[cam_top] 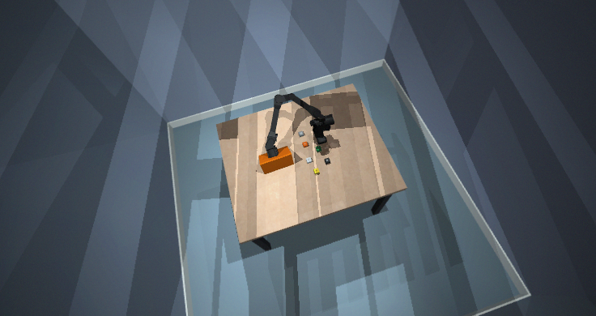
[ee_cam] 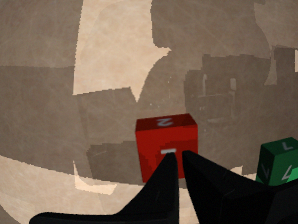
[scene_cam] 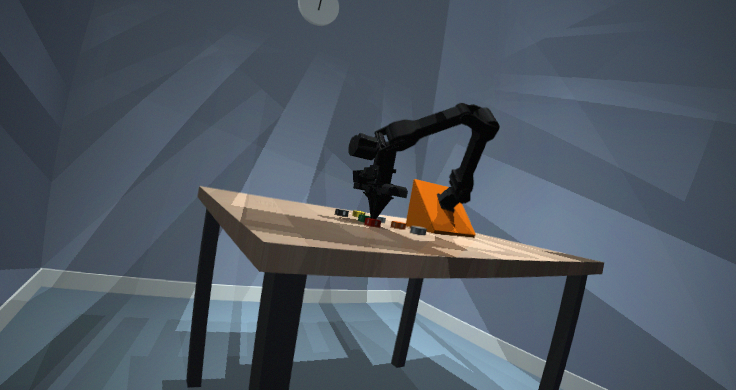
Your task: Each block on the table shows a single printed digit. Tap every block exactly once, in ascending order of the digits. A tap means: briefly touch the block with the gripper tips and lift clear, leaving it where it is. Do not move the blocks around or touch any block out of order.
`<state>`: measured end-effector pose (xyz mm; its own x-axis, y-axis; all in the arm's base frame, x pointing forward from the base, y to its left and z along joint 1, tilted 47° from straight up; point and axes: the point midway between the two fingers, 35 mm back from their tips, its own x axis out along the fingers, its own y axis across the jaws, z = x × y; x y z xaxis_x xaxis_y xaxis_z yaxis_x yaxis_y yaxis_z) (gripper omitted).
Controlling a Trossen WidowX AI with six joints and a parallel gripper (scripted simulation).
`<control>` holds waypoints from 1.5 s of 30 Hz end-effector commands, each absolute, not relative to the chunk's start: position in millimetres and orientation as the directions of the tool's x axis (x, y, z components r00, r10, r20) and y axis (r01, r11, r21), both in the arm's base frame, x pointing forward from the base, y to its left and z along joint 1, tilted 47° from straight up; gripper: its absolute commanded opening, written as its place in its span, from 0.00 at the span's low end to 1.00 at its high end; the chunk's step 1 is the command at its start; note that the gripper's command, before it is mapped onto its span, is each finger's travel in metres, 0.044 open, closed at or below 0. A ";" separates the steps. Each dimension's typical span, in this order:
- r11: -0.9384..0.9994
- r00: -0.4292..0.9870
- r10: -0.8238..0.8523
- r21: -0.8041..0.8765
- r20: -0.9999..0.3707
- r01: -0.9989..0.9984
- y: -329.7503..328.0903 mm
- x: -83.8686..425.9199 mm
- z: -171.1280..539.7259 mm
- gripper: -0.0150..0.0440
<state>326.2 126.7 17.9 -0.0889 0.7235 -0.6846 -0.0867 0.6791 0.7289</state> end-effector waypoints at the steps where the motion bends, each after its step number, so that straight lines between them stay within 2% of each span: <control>1: 0.678 -0.091 0.725 0.730 -0.683 -0.084 113.9 327.5 29.7 0.29; 7: 0.677 -0.093 0.726 0.732 -0.682 -0.082 105.5 328.0 37.3 0.29; 13: 0.679 -0.093 0.723 0.729 -0.684 -0.082 50.4 335.2 88.4 0.29; 18: 0.681 -0.093 0.722 0.728 -0.686 -0.081 46.9 335.3 88.6 0.29; 26: 0.726 -0.077 0.681 0.685 -0.728 -0.065 -39.5 328.0 10.6 0.29; 34: 0.696 -0.093 0.708 0.714 -0.700 -0.079 -121.7 272.4 -74.4 0.29; 42: 0.690 -0.093 0.713 0.720 -0.694 -0.082 -125.2 265.0 -84.8 0.29; 45: 0.689 -0.092 0.714 0.720 -0.694 -0.082 -91.1 262.6 -118.9 0.29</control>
<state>270.9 -123.3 -91.1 -0.0648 0.6951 -0.7160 -0.0925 0.7102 0.6979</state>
